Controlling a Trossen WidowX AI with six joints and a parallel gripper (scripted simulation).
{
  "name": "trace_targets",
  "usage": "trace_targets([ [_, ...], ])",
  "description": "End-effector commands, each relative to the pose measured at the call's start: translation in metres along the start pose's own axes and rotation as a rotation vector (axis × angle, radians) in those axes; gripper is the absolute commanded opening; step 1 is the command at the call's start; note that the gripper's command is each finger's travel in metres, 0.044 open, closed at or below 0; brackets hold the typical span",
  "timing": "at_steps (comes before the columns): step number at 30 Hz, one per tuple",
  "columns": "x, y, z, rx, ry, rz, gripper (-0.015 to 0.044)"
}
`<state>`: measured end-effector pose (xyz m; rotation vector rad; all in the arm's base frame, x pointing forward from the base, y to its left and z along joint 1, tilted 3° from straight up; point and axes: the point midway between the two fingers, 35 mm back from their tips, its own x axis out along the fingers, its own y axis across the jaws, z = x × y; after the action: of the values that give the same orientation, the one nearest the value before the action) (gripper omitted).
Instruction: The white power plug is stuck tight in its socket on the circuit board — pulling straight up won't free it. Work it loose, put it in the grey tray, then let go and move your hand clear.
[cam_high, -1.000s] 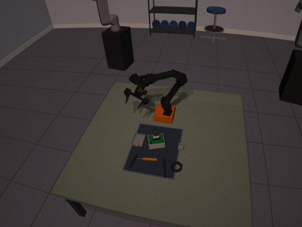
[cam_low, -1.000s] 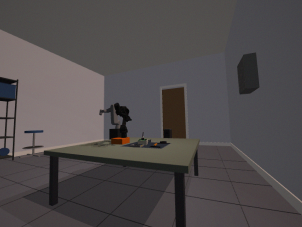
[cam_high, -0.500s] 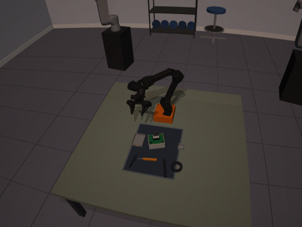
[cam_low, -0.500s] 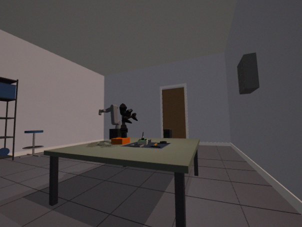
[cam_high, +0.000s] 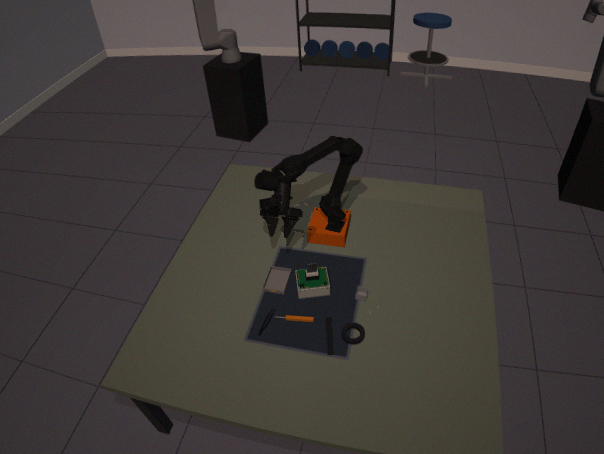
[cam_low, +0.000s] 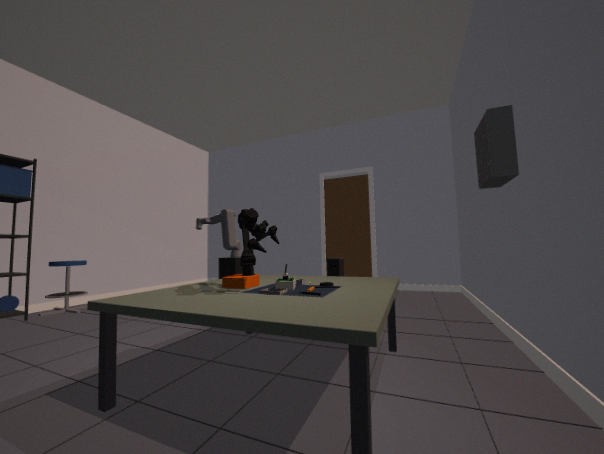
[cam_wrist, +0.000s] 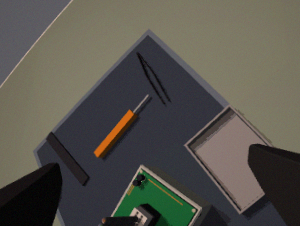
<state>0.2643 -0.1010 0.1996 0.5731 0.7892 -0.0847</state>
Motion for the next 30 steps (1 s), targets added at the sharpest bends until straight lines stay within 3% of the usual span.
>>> trace_targets([
  [1,-0.010,-0.002,0.006,-0.132,-0.065,0.014,0.0430],
  [12,0.002,0.001,-0.002,0.045,0.014,-0.005,0.0430],
  [18,0.020,0.012,-0.018,0.473,0.140,-0.092,0.0430],
  [24,0.010,0.008,-0.010,0.273,0.079,-0.037,0.0430],
  [30,0.009,0.008,-0.009,0.259,0.074,-0.034,0.0430],
])
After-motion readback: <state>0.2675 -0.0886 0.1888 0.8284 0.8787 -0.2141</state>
